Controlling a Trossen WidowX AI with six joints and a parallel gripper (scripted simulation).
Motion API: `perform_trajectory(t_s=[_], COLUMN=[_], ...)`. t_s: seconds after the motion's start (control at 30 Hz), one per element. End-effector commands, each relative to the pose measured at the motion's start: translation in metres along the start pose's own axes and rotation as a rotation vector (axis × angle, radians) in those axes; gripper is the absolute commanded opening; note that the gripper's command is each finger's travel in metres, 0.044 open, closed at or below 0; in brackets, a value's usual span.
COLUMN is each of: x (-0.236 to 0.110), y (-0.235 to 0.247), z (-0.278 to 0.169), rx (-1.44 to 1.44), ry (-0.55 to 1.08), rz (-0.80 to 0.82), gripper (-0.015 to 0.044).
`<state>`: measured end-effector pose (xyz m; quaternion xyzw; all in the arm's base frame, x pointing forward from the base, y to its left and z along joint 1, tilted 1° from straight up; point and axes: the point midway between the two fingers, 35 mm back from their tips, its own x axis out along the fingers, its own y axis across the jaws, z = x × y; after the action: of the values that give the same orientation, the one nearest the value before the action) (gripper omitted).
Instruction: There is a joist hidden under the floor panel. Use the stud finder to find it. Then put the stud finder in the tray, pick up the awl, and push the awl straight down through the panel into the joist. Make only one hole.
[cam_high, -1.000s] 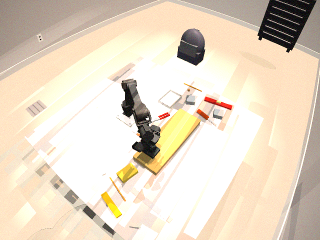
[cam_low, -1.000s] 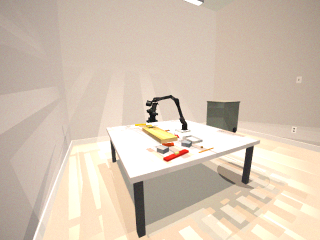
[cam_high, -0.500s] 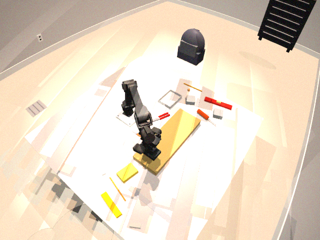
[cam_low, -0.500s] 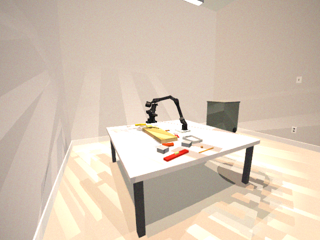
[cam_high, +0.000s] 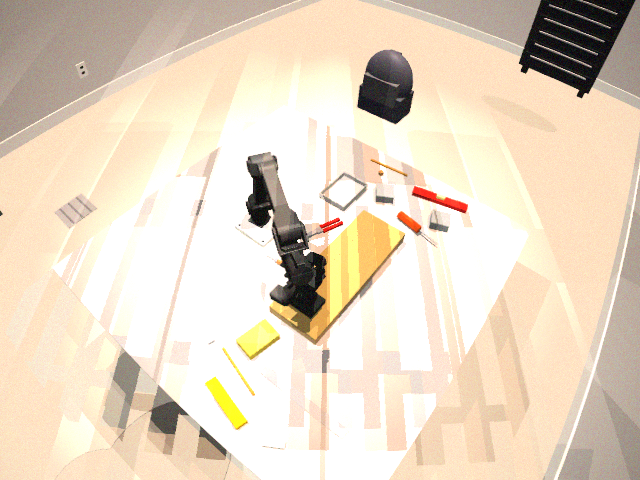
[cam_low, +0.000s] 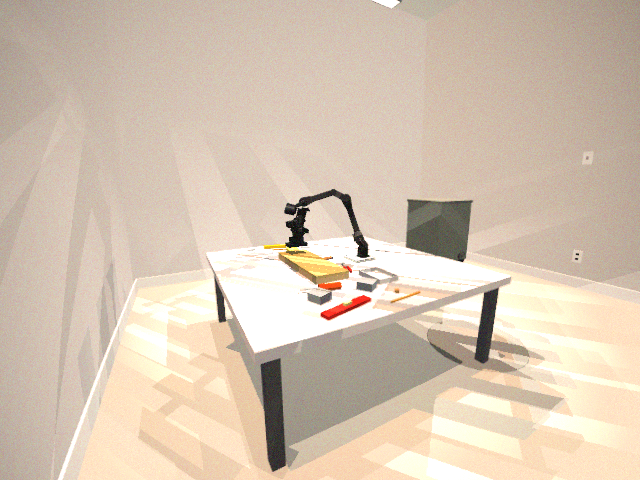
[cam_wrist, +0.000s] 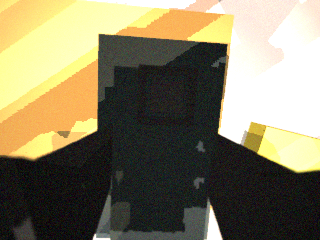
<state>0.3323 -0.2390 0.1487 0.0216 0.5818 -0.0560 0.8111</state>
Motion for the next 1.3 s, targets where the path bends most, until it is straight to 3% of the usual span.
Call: perform_trajectory(t_s=[0.0,1.27], x=[0.005,0.041], y=[-0.001,0.011], z=[-0.001,-0.012], rx=[0.006,0.006], ry=[-0.002,-0.002], rz=[-0.004,-0.003], gripper=[0.0000,0.0000])
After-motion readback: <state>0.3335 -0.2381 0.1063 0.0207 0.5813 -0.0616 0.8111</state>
